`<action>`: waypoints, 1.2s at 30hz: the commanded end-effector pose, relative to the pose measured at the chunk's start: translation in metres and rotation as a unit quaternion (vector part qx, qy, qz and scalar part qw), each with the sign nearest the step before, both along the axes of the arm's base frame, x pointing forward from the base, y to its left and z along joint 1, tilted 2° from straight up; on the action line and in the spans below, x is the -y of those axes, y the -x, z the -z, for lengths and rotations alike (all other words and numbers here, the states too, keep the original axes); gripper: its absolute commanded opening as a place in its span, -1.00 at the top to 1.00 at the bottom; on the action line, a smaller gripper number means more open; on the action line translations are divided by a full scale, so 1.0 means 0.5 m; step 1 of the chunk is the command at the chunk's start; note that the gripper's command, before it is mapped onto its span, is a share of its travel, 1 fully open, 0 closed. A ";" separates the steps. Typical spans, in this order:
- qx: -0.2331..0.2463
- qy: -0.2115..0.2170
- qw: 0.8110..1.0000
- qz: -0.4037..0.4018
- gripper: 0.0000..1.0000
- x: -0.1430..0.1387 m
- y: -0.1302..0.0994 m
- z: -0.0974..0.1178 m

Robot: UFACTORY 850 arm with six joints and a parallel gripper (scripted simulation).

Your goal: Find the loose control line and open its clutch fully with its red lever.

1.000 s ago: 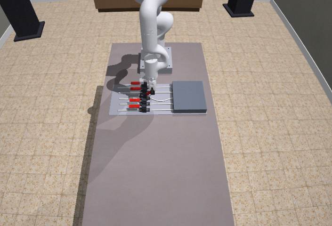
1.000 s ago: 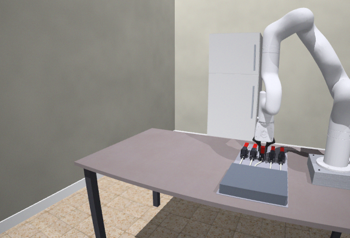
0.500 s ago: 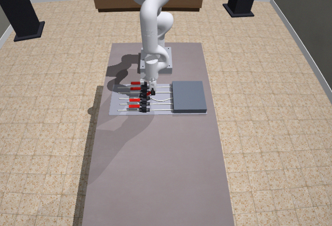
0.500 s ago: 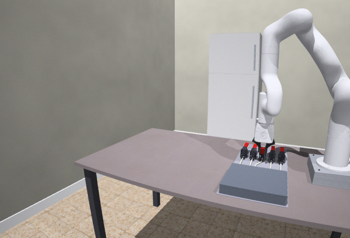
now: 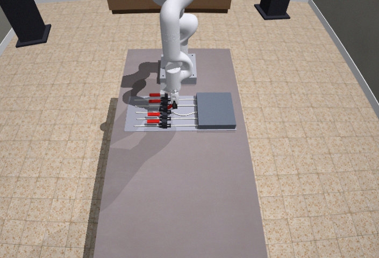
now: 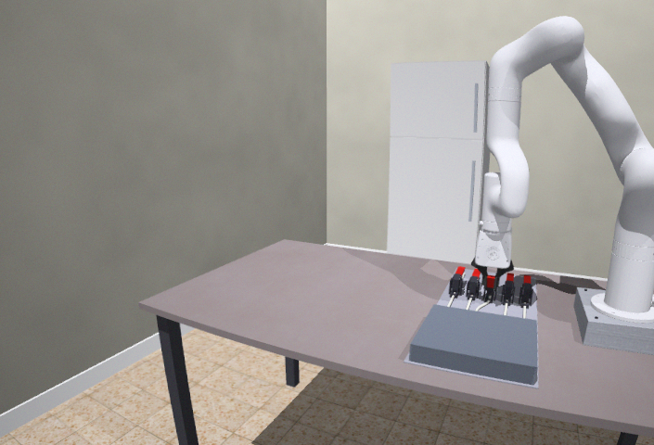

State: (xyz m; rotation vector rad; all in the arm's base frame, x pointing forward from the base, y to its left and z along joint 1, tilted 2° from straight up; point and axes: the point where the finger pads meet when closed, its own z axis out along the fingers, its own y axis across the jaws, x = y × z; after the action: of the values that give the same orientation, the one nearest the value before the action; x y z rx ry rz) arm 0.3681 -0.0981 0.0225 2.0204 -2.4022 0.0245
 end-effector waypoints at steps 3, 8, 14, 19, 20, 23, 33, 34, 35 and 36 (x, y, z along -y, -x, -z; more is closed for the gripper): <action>0.003 0.007 1.000 0.000 1.00 -0.001 -0.001 0.003; 0.003 0.007 1.000 0.000 1.00 -0.002 -0.001 0.005; 0.003 0.007 1.000 0.000 1.00 -0.004 -0.001 0.011; 0.003 0.007 1.000 0.000 1.00 -0.006 -0.002 0.015; 0.003 0.007 1.000 0.000 1.00 -0.006 -0.002 0.016; 0.003 0.007 1.000 0.000 1.00 -0.007 -0.002 0.017; 0.003 0.007 1.000 0.000 1.00 -0.008 -0.002 0.018; 0.003 0.007 1.000 0.000 1.00 -0.008 -0.002 0.018; 0.003 0.007 1.000 0.000 1.00 -0.008 -0.002 0.019; 0.003 0.007 1.000 0.000 1.00 -0.008 -0.002 0.019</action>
State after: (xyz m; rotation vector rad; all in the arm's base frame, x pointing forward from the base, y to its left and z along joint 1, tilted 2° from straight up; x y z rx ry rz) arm 0.3690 -0.0941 0.0134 2.0197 -2.4016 0.0095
